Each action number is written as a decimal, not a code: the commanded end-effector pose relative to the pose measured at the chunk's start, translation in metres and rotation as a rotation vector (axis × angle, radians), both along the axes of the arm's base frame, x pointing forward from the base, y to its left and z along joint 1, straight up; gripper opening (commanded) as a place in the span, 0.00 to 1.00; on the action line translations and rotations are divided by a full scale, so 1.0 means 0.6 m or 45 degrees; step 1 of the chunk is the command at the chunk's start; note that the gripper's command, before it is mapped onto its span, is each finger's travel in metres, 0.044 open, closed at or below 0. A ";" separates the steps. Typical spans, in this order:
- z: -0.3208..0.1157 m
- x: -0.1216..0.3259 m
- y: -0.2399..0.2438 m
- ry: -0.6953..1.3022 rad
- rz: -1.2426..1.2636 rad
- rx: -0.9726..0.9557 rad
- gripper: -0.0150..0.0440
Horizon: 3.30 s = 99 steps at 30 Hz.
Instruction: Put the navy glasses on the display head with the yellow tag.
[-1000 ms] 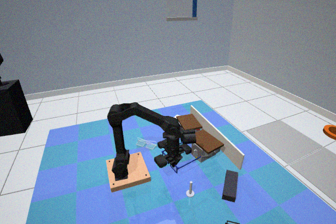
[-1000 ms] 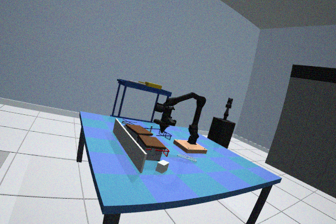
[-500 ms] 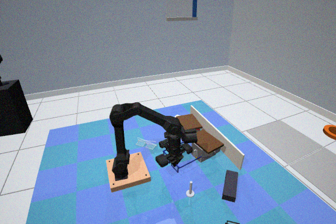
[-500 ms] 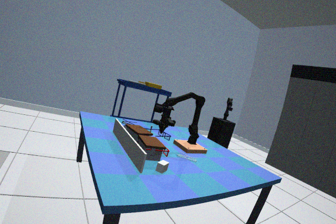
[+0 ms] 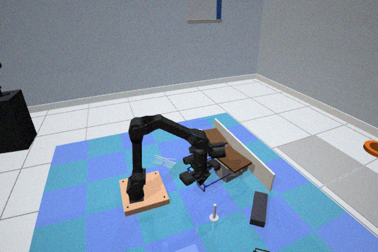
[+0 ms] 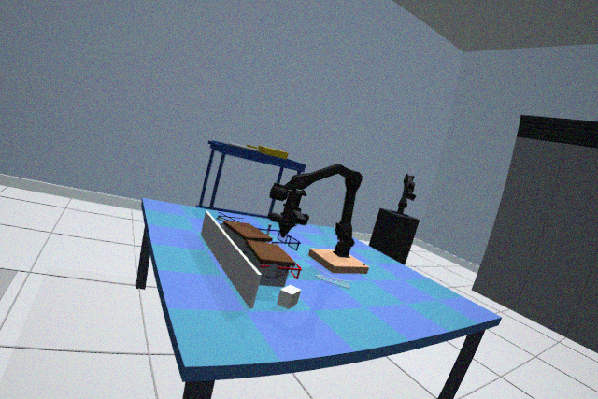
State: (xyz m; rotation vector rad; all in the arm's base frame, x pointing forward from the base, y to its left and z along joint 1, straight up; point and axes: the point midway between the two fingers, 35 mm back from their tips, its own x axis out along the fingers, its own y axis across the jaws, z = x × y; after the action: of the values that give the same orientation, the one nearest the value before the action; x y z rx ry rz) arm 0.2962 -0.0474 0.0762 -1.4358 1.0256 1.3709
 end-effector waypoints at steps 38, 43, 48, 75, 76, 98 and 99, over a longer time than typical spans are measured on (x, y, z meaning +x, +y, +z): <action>0.003 0.102 0.028 -0.003 -0.005 0.000 0.25; 0.004 0.114 0.031 -0.003 -0.005 0.001 0.25; 0.004 0.127 0.035 -0.004 -0.005 0.001 0.25; 0.008 0.191 0.053 -0.008 -0.005 0.002 0.25; 0.008 0.193 0.054 -0.008 -0.005 0.002 0.25; 0.005 0.201 0.056 -0.009 -0.005 0.002 0.25; 0.005 0.201 0.056 -0.009 -0.005 0.002 0.25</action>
State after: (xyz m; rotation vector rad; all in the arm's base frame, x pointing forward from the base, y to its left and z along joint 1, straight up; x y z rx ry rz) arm 0.4167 -0.0133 0.0799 -1.4366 1.0163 1.3661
